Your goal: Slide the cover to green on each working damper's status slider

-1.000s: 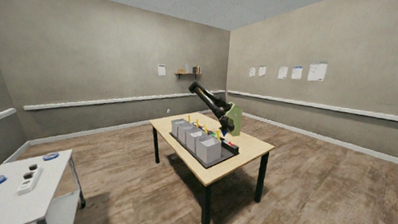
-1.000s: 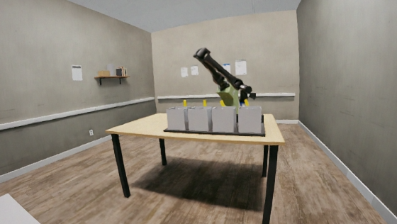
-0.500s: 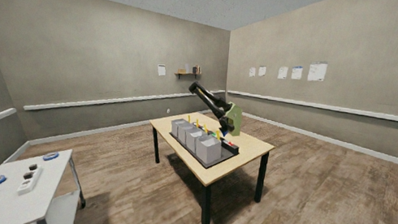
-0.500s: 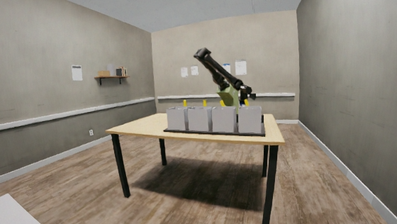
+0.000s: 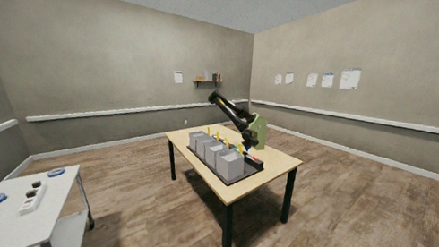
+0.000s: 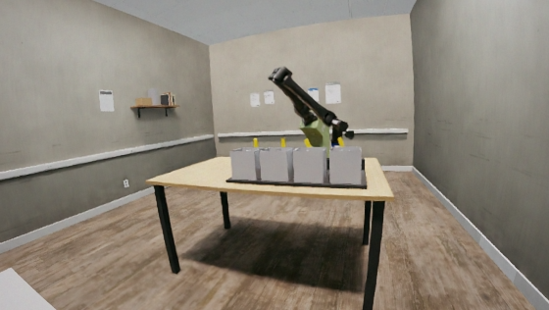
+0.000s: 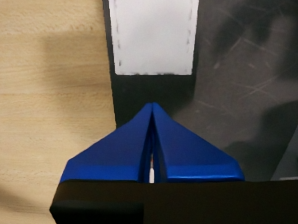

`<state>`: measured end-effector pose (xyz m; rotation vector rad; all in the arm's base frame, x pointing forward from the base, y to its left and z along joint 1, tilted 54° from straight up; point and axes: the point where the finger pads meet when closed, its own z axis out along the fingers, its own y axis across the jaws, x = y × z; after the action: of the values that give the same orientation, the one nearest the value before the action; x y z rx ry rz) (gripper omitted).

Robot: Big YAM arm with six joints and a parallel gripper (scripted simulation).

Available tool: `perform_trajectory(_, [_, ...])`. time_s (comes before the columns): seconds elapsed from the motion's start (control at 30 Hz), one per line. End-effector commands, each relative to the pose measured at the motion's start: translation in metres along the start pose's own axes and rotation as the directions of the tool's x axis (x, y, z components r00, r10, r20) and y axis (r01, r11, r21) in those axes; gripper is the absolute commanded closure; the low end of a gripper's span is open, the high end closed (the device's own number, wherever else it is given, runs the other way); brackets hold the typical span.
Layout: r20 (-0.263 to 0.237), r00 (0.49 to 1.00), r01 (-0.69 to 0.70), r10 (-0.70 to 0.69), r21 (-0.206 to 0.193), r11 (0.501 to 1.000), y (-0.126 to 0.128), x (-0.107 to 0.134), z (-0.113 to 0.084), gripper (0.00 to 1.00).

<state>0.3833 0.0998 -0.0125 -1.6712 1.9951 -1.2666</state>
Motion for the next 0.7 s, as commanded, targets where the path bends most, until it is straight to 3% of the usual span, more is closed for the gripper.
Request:
perform_trajectory(0.0, [-0.005, 1.0, 0.002, -0.002, -0.003, 1.0, -0.0011, 0.001, 0.0072, 1.0])
perform_trajectory(0.67, [-0.002, 1.0, -0.001, 0.001, 0.002, 1.0, -0.0032, 0.0012, 0.0137, 1.0])
